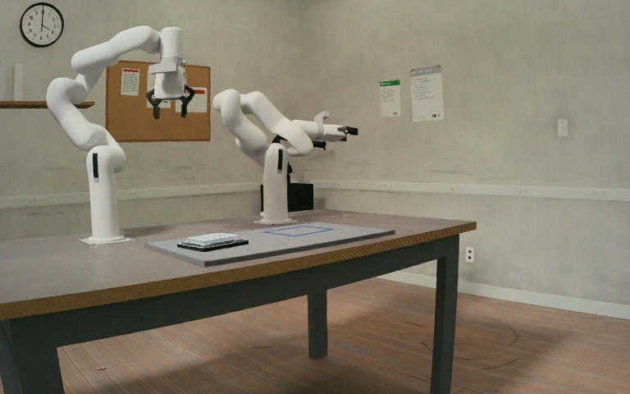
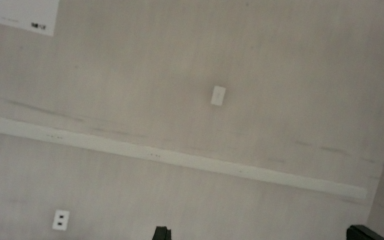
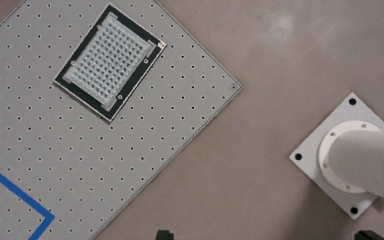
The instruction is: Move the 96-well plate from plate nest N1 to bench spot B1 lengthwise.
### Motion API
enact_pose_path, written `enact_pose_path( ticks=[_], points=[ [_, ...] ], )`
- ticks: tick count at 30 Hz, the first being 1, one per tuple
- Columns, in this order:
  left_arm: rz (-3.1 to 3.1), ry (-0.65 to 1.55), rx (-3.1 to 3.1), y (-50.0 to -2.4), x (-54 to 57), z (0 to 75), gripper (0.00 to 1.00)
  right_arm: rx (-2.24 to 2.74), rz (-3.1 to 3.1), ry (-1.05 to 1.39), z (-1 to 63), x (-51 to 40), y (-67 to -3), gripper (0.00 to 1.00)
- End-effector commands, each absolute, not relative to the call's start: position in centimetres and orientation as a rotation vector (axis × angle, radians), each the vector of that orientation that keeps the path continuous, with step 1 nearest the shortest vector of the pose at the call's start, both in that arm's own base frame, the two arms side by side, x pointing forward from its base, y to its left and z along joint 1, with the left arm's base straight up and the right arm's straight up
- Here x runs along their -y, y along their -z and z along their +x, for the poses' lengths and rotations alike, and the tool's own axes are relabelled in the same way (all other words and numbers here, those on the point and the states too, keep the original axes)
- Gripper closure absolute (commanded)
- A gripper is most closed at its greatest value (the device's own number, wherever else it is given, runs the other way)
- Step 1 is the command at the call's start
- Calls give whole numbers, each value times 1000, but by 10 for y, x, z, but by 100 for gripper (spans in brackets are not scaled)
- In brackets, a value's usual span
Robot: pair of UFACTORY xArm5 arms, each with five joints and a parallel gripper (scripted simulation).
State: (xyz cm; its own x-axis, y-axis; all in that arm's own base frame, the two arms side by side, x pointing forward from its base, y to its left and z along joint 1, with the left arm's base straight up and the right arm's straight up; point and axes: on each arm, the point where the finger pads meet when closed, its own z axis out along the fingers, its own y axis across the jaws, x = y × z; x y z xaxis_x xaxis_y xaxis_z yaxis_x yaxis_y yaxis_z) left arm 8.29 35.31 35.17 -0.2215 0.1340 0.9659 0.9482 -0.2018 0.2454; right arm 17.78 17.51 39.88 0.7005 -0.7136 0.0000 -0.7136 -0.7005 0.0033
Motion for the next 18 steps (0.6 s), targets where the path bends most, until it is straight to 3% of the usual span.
enact_pose_path(
  ticks=[1,18],
  points=[
    [-1332,1501,1356,-353,-353,83,0,1217,2896,0,178,-175,-400,0],
    [-1332,1501,1356,-353,-353,83,0,1306,2857,0,189,-164,-400,0]
  ],
)
